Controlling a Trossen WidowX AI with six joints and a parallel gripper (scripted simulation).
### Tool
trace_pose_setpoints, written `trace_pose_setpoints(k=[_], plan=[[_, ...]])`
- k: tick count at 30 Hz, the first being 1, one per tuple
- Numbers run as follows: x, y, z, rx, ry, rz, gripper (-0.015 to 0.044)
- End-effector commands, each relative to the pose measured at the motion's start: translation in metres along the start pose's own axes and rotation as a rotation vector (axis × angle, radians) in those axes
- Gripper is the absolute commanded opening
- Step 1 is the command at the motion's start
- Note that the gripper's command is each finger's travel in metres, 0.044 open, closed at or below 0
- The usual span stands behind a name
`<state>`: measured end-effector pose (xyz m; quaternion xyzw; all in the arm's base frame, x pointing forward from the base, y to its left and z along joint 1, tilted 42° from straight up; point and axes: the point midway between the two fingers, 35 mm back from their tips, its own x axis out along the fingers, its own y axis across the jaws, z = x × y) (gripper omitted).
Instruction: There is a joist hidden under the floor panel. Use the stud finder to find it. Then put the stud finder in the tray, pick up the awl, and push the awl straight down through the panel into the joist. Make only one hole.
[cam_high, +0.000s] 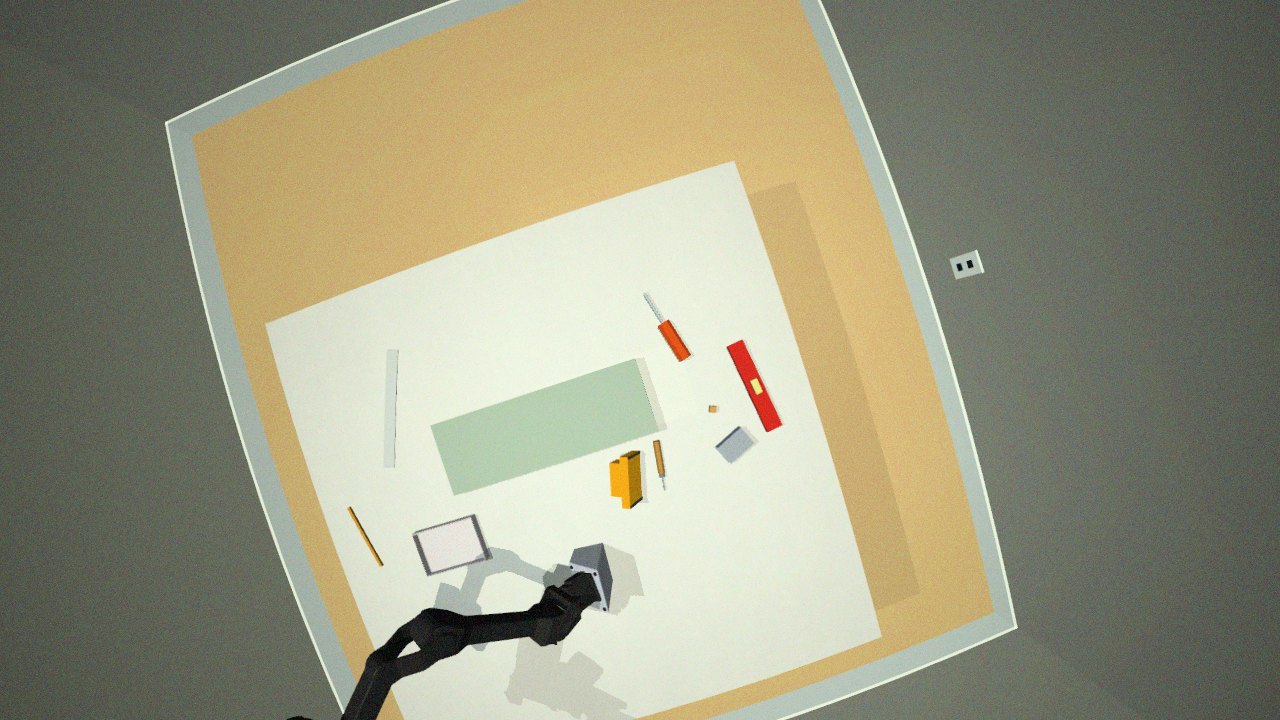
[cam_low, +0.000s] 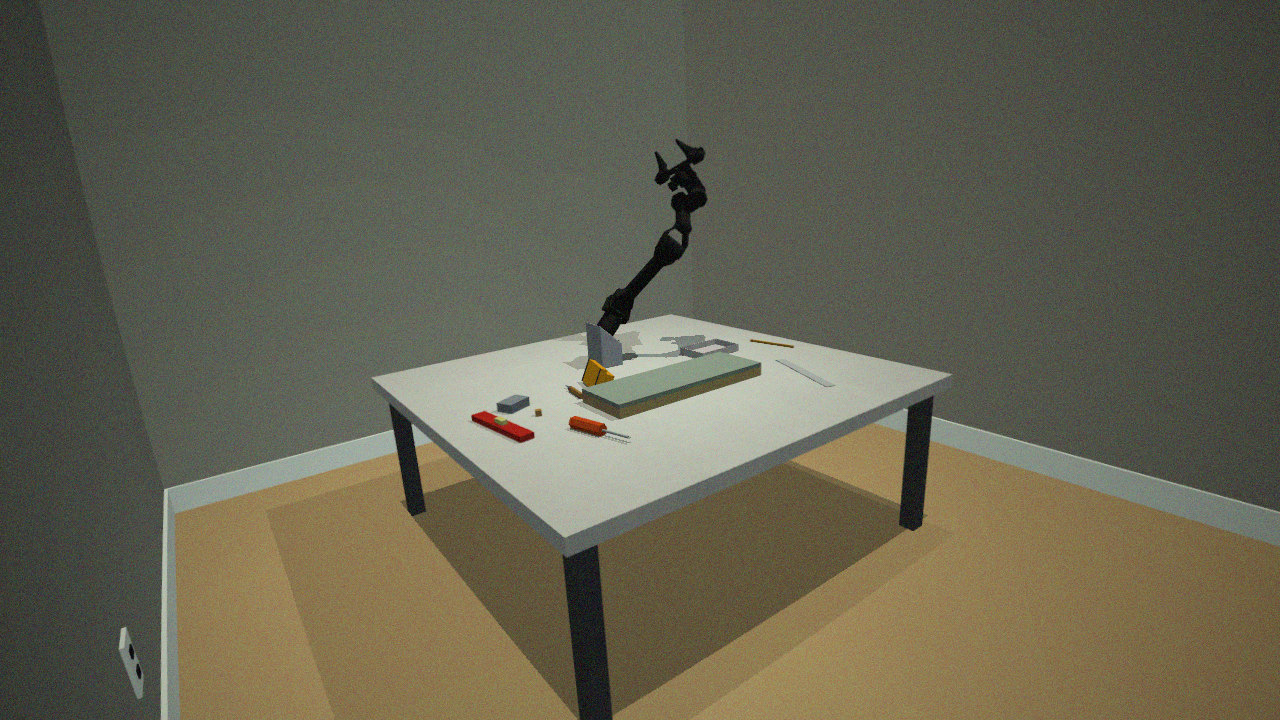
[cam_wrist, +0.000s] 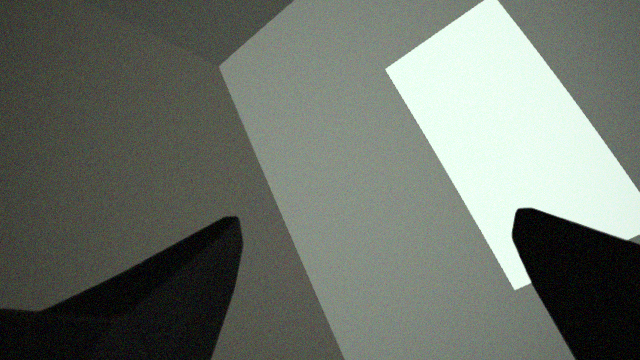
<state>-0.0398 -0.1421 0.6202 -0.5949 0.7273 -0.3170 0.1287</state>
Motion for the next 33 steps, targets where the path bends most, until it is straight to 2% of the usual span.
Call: trace_pose_setpoints(k=[1, 2, 10, 18, 25, 33], plan=[[0.0, 0.001, -0.001, 0.001, 0.002, 0.002, 0.0426], [0.0, 0.002, -0.002, 0.006, 0.008, 0.006, 0.044], [-0.014, 0.041, -0.045, 0.112, 0.183, 0.122, 0.044], [-0.053, 0.082, -0.095, 0.298, 0.422, 0.195, 0.044], [-0.114, 0.114, -0.134, 0.469, 0.689, 0.216, 0.044], [-0.208, 0.136, -0.161, 0.627, 1.038, 0.177, 0.044]])
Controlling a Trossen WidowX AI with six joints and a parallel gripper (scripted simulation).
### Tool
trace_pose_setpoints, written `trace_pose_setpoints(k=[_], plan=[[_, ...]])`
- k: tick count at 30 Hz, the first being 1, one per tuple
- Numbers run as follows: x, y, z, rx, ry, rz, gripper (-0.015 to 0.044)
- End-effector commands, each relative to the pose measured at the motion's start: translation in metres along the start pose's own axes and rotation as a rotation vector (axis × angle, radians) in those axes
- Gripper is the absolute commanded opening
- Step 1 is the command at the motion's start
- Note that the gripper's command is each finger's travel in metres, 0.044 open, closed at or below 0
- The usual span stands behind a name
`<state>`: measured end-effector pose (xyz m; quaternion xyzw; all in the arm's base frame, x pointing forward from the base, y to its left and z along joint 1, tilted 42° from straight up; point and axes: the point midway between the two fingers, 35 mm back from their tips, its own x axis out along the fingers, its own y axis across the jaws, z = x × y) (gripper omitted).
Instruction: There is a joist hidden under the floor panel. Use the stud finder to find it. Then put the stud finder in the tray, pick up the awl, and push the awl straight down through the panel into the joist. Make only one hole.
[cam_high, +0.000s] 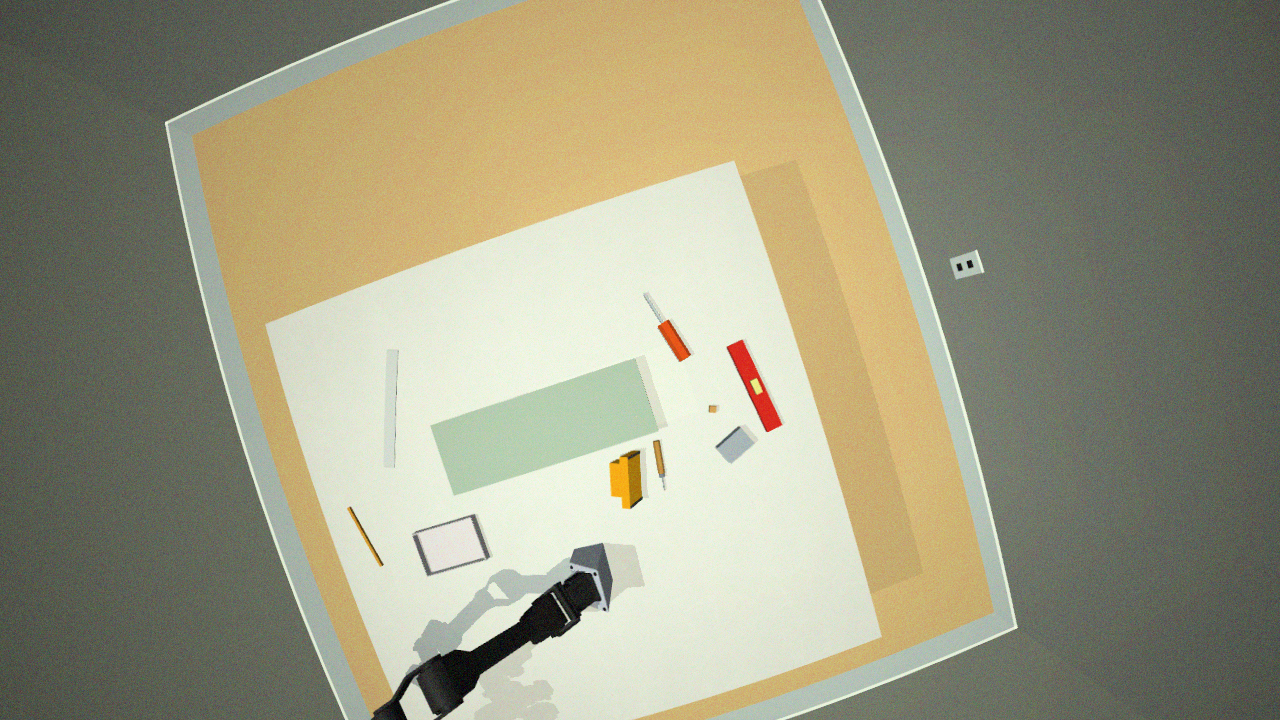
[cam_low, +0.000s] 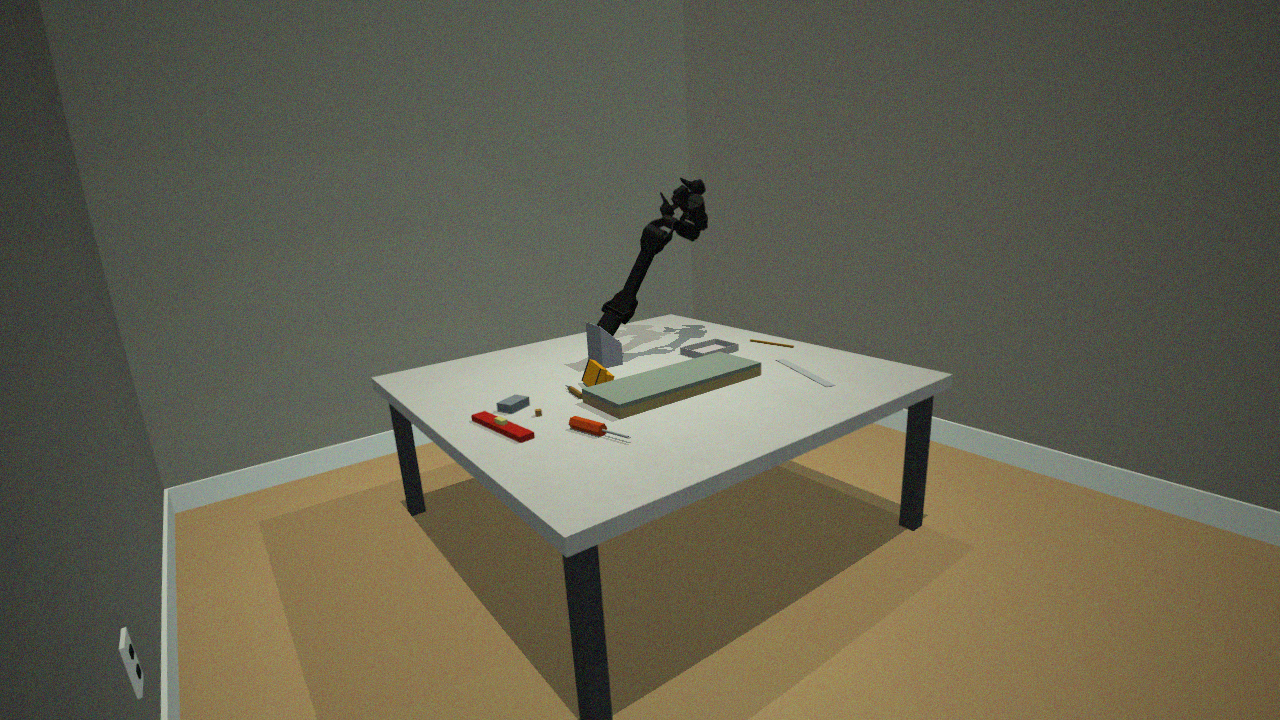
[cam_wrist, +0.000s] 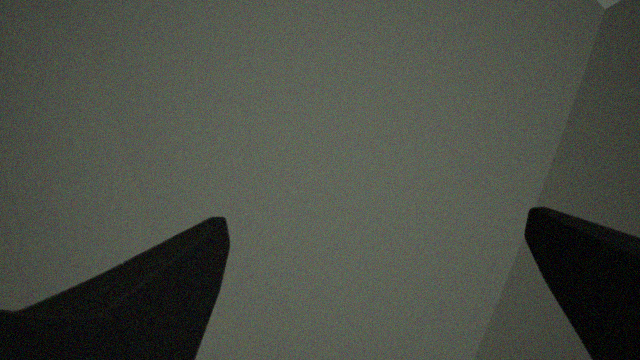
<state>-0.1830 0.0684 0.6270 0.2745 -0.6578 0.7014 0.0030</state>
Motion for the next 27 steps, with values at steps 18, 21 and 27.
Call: trace_pose_setpoints(k=[18, 21, 27], plan=[[-0.224, -0.01, -0.191, 0.505, 0.832, -0.426, 0.044], [-0.27, -0.011, -0.198, 0.557, 0.934, -0.529, 0.044], [-0.367, -0.009, -0.195, 0.645, 1.118, -0.766, 0.044]])
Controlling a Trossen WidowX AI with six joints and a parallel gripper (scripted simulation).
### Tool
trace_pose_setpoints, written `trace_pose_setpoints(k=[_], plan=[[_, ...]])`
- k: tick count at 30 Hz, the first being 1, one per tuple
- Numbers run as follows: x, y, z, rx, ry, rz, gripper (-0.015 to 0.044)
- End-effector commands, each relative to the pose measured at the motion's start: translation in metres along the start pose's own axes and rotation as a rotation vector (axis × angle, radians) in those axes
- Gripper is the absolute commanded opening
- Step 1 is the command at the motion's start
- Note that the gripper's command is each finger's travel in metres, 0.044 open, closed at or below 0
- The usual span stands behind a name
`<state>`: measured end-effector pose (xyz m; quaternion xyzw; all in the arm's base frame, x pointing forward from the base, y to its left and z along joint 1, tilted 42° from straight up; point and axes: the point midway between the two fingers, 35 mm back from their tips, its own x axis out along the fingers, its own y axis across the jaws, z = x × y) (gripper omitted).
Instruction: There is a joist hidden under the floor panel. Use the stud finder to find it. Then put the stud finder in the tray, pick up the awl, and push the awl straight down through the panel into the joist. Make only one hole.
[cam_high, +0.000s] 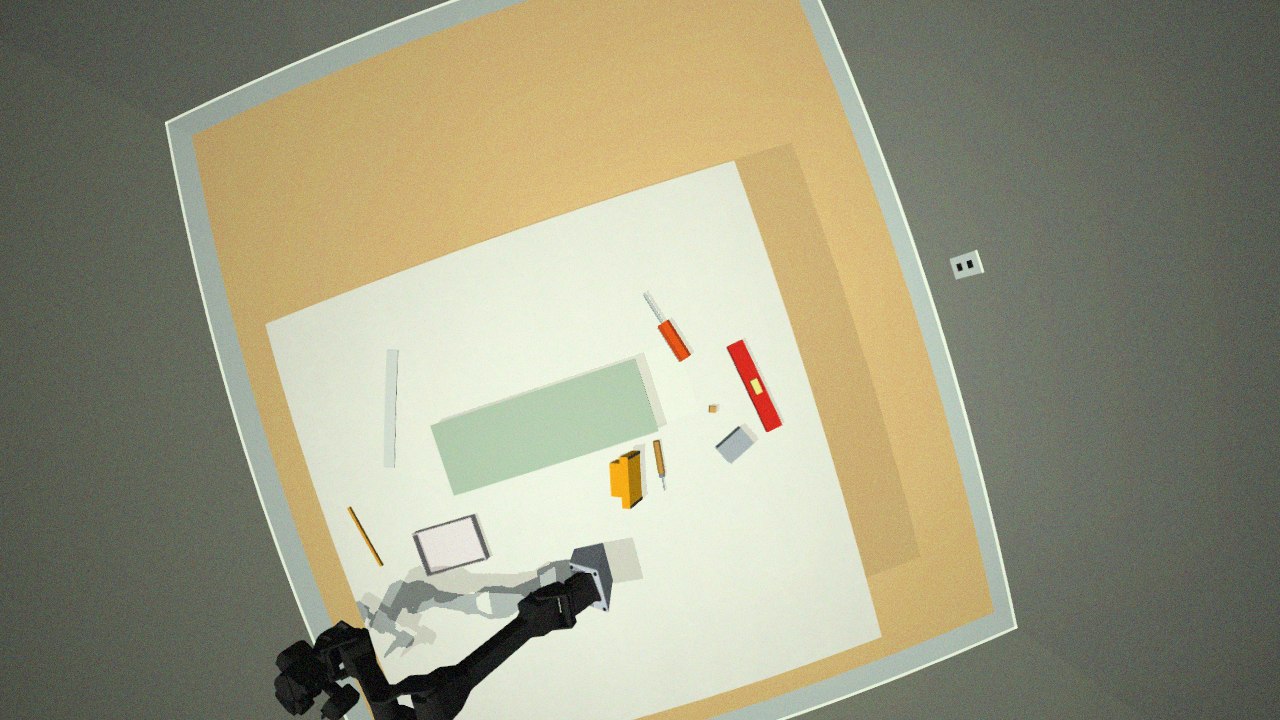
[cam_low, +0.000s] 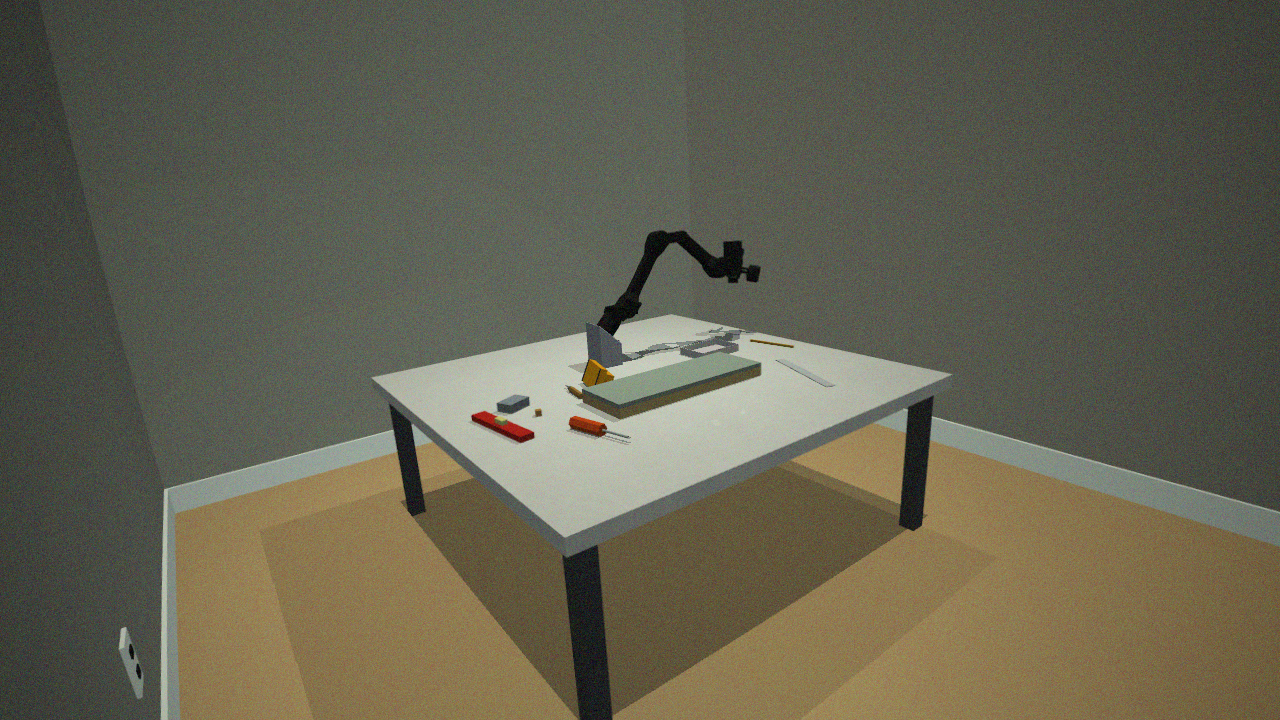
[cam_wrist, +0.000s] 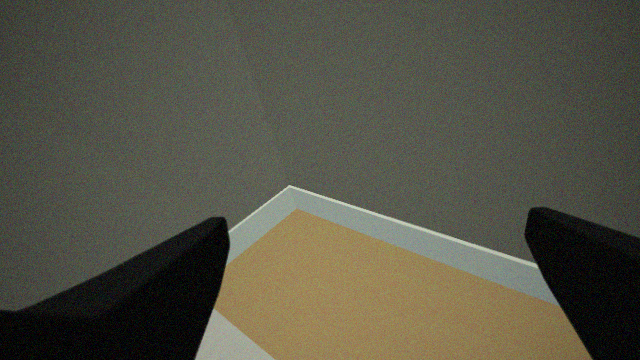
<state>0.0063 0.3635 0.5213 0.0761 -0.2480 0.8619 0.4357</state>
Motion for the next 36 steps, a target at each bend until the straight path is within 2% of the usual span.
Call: trace_pose_setpoints(k=[1, 10, 19, 28, 36], plan=[[-0.034, -0.049, -0.041, 0.1, 0.11, -0.174, 0.044], [-0.137, -0.128, -0.101, 0.213, 0.284, -0.551, 0.044], [-0.265, -0.167, -0.154, 0.458, 0.385, -0.906, 0.044], [-0.404, -0.163, -0.193, 0.733, 0.397, -1.279, 0.044], [-0.522, -0.121, -0.219, 1.003, 0.316, -1.623, 0.044]])
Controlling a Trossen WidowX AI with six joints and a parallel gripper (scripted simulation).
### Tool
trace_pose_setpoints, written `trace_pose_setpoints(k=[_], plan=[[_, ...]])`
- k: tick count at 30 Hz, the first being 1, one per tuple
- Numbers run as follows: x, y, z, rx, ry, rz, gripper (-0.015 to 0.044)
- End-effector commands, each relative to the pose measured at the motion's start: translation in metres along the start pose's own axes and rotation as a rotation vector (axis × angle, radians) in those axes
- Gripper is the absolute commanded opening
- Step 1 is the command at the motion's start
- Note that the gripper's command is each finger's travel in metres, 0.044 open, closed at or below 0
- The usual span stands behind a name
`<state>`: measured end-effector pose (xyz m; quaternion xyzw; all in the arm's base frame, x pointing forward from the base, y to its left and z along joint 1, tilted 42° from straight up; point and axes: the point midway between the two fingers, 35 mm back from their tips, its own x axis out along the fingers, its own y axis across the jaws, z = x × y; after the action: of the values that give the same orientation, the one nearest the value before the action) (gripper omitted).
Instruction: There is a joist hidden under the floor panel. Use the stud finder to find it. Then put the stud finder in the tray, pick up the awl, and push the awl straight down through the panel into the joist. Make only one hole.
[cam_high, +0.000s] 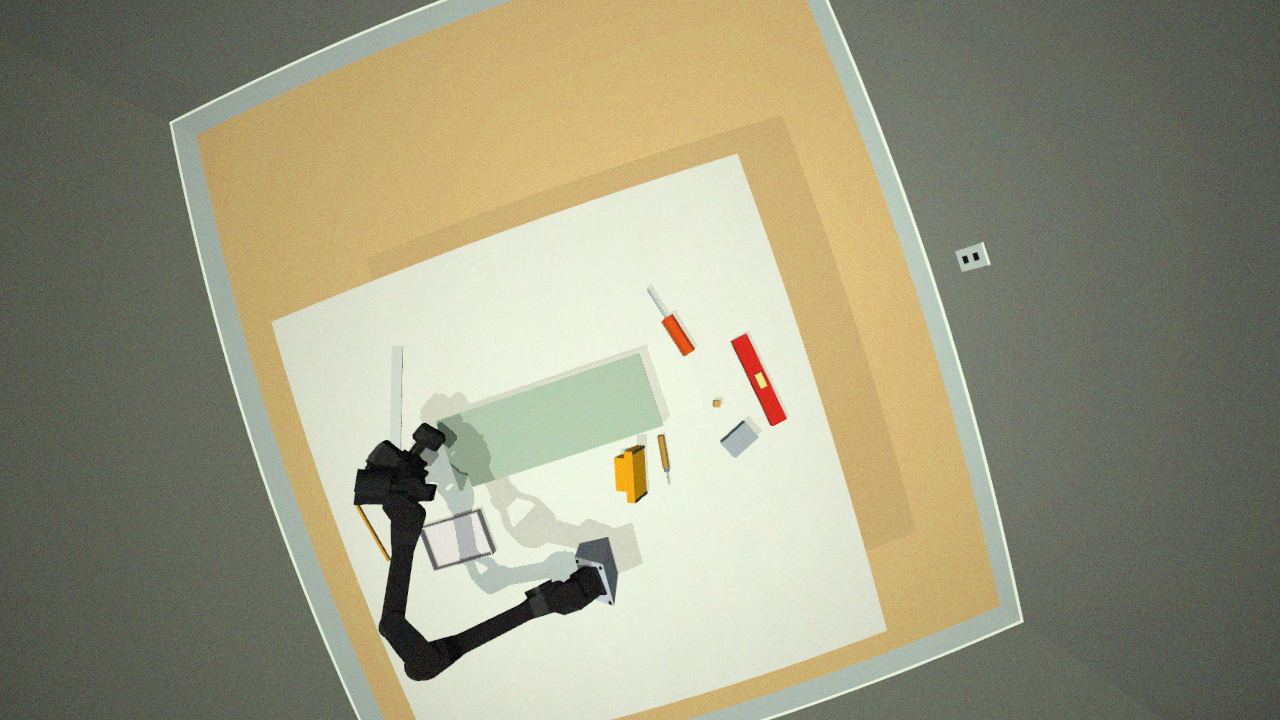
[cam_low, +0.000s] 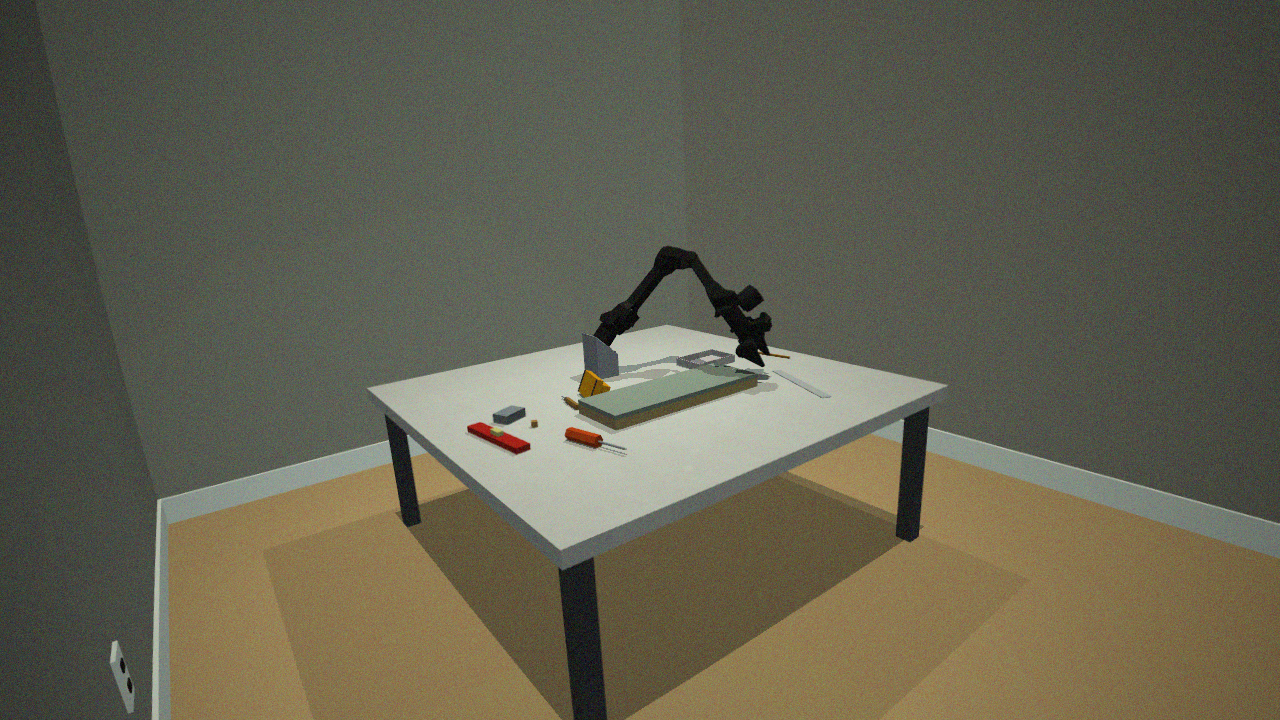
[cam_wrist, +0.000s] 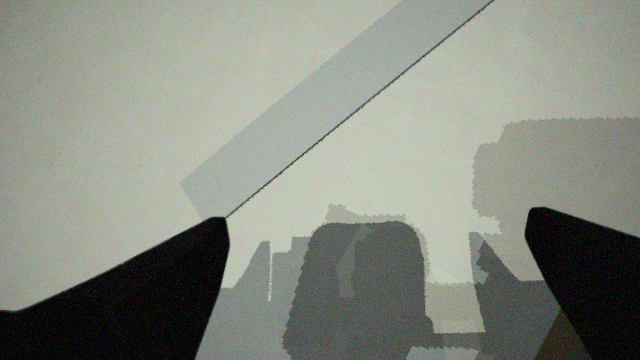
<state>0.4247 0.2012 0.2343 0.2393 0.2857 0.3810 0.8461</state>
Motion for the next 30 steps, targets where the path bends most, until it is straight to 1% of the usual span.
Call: trace_pose_setpoints(k=[1, 10, 17, 24, 30], plan=[[-0.019, -0.071, -0.016, 0.206, 0.025, -0.16, 0.044], [-0.081, -0.189, -0.069, 0.645, 0.054, -0.446, 0.044], [-0.146, -0.253, -0.132, 1.047, 0.057, -0.646, 0.044], [-0.216, -0.281, -0.212, 1.522, 0.049, -0.812, 0.044], [-0.27, -0.269, -0.288, 2.022, 0.051, -0.899, 0.044]])
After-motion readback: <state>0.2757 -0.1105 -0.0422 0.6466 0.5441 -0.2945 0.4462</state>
